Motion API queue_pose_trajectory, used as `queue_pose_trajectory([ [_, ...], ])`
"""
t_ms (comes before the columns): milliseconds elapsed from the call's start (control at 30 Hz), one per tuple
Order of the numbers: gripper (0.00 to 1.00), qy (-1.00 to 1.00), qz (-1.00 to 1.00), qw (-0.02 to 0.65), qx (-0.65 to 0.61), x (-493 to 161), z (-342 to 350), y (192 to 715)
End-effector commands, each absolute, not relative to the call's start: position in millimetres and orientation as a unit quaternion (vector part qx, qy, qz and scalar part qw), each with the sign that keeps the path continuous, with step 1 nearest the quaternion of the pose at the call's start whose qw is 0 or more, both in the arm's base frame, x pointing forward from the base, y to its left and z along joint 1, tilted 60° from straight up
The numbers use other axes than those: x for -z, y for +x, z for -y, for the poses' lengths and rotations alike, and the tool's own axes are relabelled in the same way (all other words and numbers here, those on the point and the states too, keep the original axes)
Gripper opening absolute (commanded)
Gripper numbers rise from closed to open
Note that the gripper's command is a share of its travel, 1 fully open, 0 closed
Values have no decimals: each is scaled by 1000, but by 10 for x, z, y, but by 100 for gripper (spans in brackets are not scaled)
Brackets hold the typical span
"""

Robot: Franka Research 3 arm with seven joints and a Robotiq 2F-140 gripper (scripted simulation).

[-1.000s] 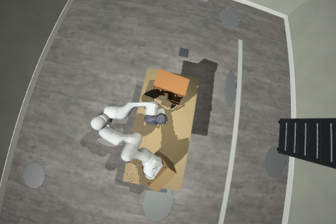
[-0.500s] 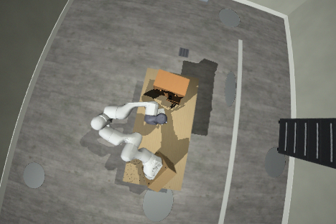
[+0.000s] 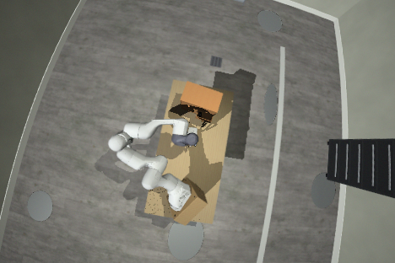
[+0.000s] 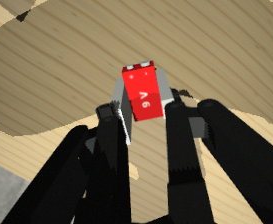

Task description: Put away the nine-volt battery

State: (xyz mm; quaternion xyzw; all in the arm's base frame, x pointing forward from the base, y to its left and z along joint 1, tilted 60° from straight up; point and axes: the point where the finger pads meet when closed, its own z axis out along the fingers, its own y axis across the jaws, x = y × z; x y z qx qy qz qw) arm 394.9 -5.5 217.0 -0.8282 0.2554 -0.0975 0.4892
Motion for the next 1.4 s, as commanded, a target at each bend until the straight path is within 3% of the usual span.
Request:
queue_pose_trajectory([
  [0,14,-808,-323,490,54,-2149,80,3958],
  [1367,14,-640,-592,472,-128,-2005,265,4122],
])
